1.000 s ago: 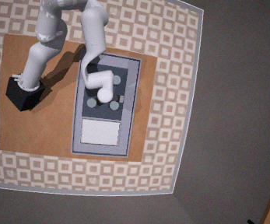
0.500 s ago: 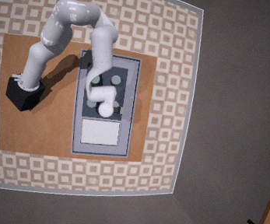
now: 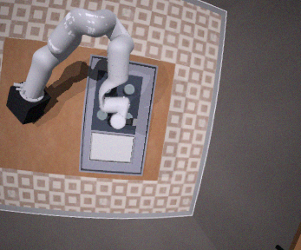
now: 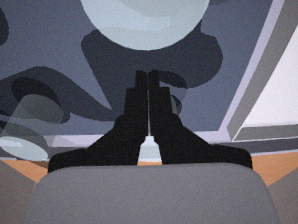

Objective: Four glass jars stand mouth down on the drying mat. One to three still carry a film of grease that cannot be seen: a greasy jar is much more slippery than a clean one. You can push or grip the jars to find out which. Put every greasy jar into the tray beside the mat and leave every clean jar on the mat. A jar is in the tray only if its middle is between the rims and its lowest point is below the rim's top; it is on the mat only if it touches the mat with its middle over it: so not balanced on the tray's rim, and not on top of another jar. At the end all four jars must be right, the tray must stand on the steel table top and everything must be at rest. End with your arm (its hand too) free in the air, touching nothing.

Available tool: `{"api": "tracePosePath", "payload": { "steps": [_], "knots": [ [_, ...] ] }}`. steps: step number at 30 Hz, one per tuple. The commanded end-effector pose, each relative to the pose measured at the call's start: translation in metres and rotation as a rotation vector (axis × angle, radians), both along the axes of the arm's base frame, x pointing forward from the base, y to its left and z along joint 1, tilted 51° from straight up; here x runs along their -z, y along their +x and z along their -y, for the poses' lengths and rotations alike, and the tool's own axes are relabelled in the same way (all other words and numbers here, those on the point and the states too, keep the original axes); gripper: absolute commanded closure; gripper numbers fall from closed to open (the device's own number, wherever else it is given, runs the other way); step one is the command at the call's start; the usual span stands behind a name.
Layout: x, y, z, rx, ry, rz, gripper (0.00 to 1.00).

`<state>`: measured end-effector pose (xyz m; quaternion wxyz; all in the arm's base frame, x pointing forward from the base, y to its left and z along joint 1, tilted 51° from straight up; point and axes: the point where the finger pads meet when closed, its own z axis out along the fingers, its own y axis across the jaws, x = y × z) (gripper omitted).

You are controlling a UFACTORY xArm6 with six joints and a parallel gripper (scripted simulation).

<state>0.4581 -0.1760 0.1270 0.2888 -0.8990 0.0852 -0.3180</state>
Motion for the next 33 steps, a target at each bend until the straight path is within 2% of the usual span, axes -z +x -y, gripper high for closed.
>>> {"api": "tracePosePath", "payload": {
  "steps": [1, 33],
  "knots": [
    [0.0062, 0.0089, -0.0029, 0.003, -0.002, 0.004, 1.0],
    [0.0046, 0.0112, -0.0019, 0.003, -0.002, 0.004, 1.0]
  ]
}}
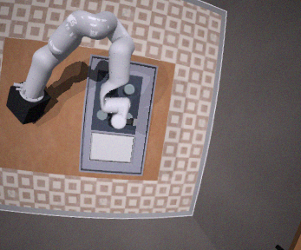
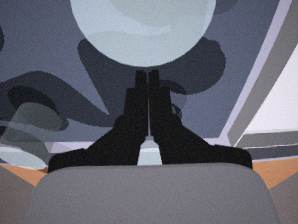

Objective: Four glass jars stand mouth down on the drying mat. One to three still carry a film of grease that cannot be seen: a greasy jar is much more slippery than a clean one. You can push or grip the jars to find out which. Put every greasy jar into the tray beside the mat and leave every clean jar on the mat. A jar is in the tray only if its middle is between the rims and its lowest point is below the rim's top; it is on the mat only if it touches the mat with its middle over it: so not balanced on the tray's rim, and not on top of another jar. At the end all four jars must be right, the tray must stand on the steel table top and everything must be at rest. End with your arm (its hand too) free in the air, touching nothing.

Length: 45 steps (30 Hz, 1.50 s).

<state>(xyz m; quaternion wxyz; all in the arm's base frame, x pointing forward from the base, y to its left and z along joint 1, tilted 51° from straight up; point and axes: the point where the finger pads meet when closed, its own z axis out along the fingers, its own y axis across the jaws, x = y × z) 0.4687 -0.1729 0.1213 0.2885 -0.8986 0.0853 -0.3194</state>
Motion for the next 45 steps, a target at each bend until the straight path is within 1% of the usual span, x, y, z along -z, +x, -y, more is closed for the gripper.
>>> {"api": "tracePosePath", "payload": {
  "steps": [1, 45],
  "knots": [
    [-0.0012, 0.0007, 0.0013, 0.002, -0.002, 0.002, 1.0],
    [-0.0039, 0.0047, 0.003, 0.002, -0.002, 0.002, 1.0]
  ]
}}
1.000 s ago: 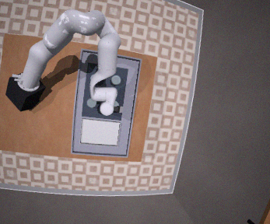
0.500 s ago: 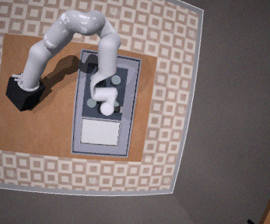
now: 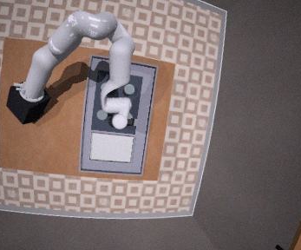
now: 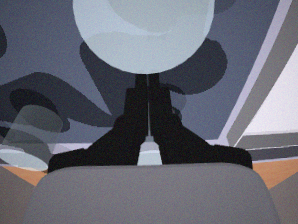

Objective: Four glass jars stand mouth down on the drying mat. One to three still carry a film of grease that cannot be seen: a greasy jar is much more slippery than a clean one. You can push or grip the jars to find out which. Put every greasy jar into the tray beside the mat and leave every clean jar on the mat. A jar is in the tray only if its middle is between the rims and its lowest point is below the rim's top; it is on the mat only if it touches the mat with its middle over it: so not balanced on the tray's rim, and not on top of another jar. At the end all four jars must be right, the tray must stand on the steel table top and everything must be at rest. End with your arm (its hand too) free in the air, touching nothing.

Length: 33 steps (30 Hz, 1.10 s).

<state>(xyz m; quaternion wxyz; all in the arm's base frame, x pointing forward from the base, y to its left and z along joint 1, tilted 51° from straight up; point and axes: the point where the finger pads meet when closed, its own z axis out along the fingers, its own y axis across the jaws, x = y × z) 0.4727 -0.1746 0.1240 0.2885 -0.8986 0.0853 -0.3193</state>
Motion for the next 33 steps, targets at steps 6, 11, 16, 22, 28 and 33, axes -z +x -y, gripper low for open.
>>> {"api": "tracePosePath", "payload": {
  "steps": [6, 11, 16, 22, 28, 33],
  "knots": [
    [-0.0016, 0.0012, 0.0015, 0.002, -0.002, 0.002, 1.0],
    [-0.0019, 0.0016, 0.0017, 0.002, -0.002, 0.002, 1.0],
    [-0.0022, 0.0021, 0.0019, 0.002, -0.002, 0.002, 1.0],
    [-0.0026, 0.0027, 0.0021, 0.002, -0.002, 0.002, 1.0],
    [-0.0029, 0.0032, 0.0024, 0.002, -0.002, 0.002, 1.0],
    [-0.0032, 0.0036, 0.0026, 0.002, -0.002, 0.002, 1.0]
  ]
}}
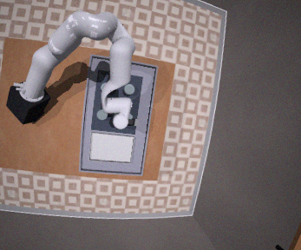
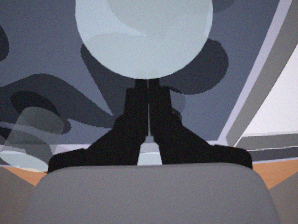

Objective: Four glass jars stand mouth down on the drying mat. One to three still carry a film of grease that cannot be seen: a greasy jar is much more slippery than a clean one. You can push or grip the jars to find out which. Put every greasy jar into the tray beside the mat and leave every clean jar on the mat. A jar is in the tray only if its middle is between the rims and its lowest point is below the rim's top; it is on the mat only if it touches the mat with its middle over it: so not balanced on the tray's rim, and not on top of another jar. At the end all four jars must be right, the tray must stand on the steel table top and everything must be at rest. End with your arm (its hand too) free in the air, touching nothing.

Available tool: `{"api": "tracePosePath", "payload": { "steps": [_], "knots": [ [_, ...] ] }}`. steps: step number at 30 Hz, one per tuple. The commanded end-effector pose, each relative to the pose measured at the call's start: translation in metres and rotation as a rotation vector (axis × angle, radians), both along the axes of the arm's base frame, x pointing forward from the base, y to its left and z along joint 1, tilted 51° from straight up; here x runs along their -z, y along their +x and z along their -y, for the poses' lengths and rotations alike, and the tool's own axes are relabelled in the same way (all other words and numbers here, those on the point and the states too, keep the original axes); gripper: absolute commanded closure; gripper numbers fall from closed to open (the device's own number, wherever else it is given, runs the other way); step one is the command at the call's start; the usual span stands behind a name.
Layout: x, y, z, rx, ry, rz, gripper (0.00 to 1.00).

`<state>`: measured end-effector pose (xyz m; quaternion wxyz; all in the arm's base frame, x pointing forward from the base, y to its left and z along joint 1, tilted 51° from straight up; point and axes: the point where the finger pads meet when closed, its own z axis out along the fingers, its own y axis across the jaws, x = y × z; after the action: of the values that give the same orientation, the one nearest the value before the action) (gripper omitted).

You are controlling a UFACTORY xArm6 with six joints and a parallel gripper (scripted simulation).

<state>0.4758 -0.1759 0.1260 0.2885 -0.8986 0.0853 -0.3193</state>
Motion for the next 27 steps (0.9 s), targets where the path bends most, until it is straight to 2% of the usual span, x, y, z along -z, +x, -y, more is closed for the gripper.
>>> {"api": "tracePosePath", "payload": {
  "steps": [1, 27],
  "knots": [
    [-0.0012, 0.0007, 0.0013, 0.002, -0.002, 0.002, 1.0],
    [-0.0029, 0.0032, 0.0024, 0.002, -0.002, 0.002, 1.0]
  ]
}}
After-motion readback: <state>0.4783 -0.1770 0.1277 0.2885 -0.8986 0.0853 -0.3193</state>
